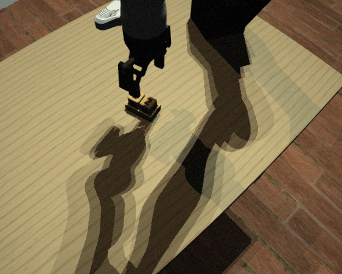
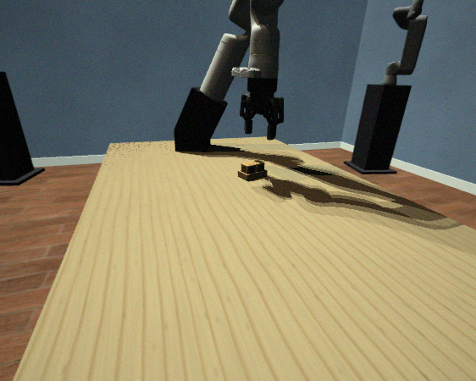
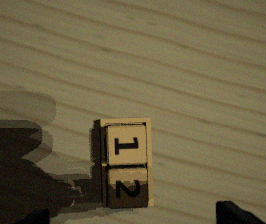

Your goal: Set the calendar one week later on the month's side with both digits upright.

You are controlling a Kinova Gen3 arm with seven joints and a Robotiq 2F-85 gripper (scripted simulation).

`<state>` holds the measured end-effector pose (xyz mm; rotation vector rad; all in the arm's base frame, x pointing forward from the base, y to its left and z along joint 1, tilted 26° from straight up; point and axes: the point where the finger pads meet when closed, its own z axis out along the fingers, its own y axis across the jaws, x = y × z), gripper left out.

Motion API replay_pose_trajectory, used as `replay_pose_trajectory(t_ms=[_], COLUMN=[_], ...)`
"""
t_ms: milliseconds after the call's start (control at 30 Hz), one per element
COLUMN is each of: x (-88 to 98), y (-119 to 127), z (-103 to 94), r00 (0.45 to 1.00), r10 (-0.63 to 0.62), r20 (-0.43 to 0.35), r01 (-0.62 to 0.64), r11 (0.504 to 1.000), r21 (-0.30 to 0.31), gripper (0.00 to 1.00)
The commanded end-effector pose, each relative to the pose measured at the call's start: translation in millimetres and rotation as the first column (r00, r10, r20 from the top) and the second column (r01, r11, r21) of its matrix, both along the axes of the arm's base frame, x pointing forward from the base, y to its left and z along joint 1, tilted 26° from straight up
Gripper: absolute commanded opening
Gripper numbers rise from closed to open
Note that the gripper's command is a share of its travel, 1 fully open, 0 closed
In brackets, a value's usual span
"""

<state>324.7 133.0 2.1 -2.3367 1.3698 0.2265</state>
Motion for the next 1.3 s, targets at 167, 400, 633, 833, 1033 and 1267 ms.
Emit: replay_pose_trajectory(t_ms=[167,400,633,833,1033,1267], x=[0.3,0.3,0.3,0.3,0.3,0.3], y=[-0.2,-0.2,-0.2,-0.2,-0.2,-0.2], z=[0.2,0.2,0.2,0.2,0.2,0.2], r00=[1.000,1.000,1.000,1.000,1.000,1.000], r10=[-0.003,-0.003,-0.003,-0.003,-0.003,-0.003], r20=[0.000,0.000,0.000,0.000,0.000,0.000], r01=[0.003,0.003,0.003,0.003,0.003,0.003], r11=[1.000,1.000,1.000,1.000,1.000,1.000], r21=[0.000,0.000,0.000,0.000,0.000,0.000], gripper=[1.00,0.46,0.46,0.46,0.46,0.46])
